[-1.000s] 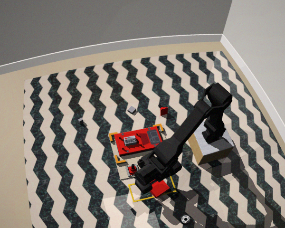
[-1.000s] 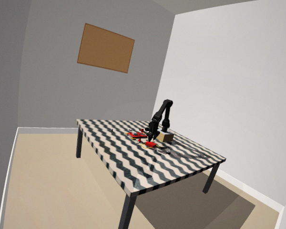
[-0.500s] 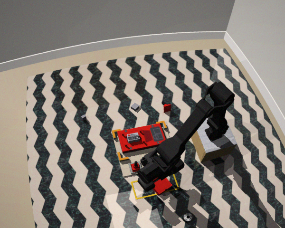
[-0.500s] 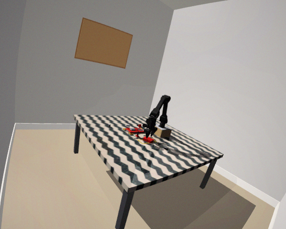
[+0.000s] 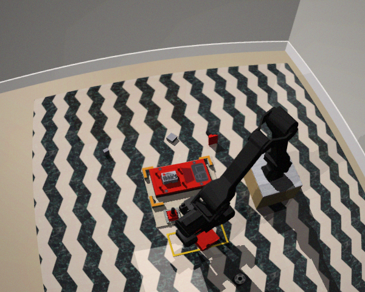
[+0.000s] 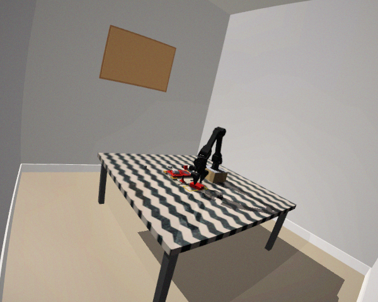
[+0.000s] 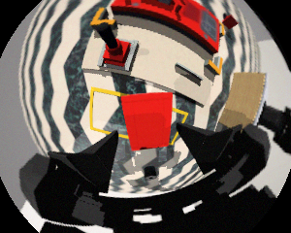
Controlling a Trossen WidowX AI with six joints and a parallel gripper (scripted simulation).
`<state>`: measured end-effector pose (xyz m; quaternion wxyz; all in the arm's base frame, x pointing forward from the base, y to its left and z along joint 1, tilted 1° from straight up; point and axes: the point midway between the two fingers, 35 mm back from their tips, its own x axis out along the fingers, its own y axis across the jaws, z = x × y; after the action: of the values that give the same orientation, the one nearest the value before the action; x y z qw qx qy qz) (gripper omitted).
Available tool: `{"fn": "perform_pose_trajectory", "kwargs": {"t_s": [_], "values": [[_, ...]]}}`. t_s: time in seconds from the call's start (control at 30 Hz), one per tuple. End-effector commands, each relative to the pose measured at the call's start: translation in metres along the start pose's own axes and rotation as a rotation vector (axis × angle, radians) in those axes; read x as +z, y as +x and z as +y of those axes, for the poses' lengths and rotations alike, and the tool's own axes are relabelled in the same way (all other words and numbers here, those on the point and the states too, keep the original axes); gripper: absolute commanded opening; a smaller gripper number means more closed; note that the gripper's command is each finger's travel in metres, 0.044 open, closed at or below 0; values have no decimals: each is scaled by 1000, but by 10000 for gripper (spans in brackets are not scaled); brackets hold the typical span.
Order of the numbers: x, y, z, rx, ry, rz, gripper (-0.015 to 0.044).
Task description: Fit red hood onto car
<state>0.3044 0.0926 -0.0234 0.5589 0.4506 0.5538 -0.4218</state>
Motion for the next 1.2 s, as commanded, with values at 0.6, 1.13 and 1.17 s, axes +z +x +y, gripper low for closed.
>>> {"fn": "perform_pose_trajectory", "kwargs": {"t_s": [0.6,1.13,1.17], "values": [[1,10,-3,-12,7,-4,440],[1,18,-3,-12,7,-4,440],[1,19,-3,-12,7,-4,440]]}}
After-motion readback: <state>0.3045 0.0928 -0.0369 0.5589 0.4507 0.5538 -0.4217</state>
